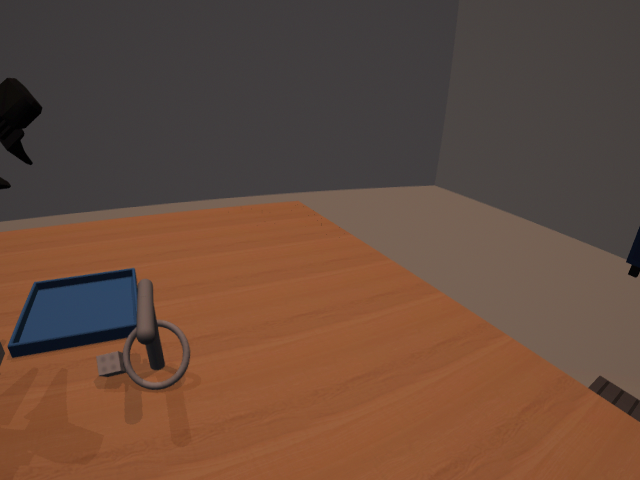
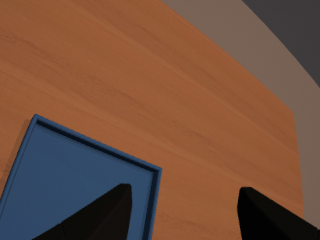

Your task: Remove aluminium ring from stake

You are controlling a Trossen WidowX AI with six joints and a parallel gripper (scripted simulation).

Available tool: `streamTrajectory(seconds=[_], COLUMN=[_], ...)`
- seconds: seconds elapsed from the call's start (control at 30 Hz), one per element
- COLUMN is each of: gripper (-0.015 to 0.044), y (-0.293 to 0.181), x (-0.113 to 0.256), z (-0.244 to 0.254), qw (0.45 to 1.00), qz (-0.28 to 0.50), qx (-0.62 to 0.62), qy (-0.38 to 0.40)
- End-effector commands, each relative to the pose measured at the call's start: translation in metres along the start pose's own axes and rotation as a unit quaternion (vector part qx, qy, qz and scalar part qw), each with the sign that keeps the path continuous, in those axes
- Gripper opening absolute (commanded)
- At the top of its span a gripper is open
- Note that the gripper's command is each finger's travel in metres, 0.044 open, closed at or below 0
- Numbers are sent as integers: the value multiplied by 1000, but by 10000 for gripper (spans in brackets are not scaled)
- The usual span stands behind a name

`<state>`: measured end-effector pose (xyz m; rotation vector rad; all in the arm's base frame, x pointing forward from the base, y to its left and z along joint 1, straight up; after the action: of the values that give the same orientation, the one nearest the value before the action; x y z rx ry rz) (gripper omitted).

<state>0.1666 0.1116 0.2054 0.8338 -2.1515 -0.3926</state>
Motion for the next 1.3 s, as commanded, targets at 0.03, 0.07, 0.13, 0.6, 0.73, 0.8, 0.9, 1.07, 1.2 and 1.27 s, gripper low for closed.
streamTrajectory(seconds=[0.03,0.07,0.13,0.6,0.73,0.8,0.9,1.07,1.2,1.27], gripper=[200,200,200,200,200,200,200,200,200,200], y=[-20,-24,-33,-94,-111,-119,-132,-152,-167,-175], x=[-9,-11,-14,-31,-33,-34,-35,-36,-36,-36], z=[-1,-2,-2,3,6,9,12,20,27,30], qw=[997,995,992,932,906,891,867,822,782,760], qz=[35,43,58,157,183,195,213,240,261,270], qx=[-69,-85,-115,-322,-378,-404,-443,-505,-551,-572], qy=[-1,-2,-6,-45,-61,-70,-84,-111,-134,-146])
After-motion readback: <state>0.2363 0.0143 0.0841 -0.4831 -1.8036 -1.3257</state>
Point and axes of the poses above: the point midway between the two fingers, 35 mm back from their tips, its own x axis back along the fingers, its own z axis across the jaws, y = z × x, the point moved 1 cm from there along x, back along the fingers
